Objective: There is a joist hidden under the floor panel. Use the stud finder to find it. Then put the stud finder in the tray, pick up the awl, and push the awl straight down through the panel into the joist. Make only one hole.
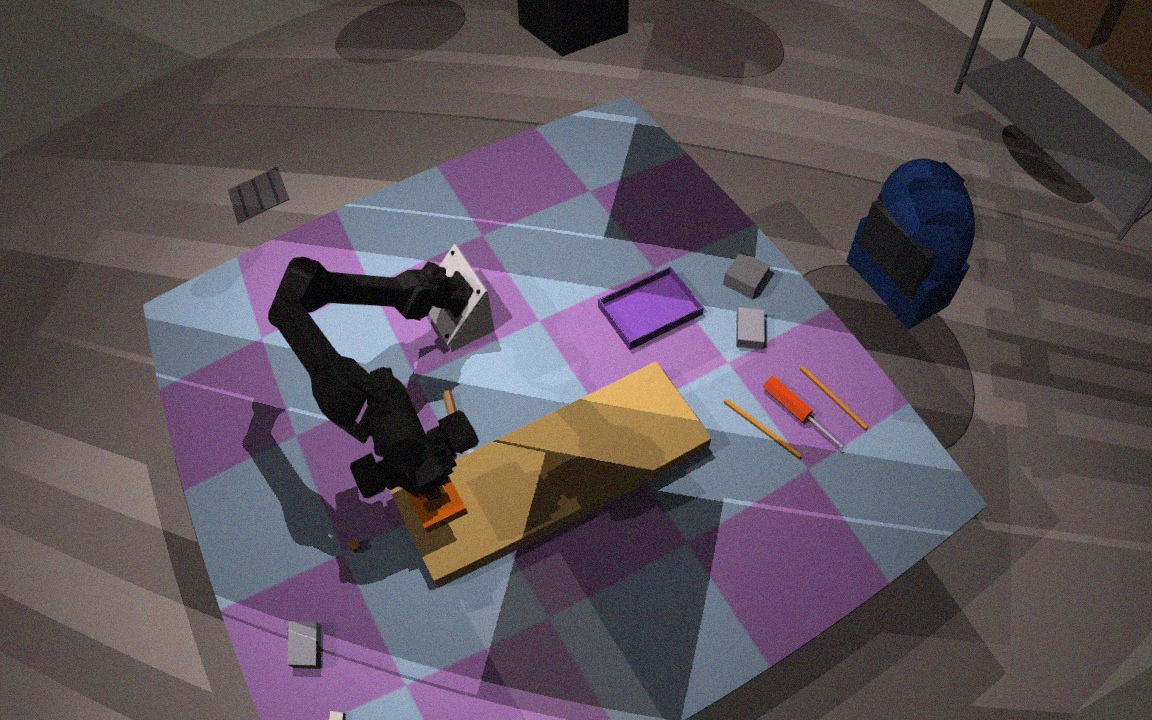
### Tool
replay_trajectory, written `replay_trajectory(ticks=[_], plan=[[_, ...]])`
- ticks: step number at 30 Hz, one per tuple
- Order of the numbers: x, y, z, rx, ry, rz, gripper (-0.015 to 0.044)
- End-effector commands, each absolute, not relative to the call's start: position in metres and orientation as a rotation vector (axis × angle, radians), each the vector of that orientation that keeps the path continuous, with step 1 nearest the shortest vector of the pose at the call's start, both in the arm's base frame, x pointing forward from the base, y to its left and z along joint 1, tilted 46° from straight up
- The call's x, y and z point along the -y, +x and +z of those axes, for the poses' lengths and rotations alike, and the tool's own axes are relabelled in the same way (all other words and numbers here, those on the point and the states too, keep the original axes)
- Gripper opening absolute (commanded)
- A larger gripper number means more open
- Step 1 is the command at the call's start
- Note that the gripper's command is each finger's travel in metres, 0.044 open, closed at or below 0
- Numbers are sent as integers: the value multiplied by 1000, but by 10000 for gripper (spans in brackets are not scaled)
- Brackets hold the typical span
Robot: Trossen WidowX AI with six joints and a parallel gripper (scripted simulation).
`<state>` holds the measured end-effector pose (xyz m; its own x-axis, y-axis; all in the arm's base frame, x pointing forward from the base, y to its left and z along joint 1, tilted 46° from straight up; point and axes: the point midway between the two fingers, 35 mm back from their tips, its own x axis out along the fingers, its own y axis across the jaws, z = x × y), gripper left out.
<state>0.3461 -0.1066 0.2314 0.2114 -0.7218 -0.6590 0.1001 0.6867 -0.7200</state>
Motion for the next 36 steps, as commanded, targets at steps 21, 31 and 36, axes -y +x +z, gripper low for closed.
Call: replay_trajectory(ticks=[21,31,36], plan=[[-40,395,116,-1369,-849,-136,0],[-118,382,46,-1435,-986,118,0],[-154,366,11,-1465,-1057,240,0]])
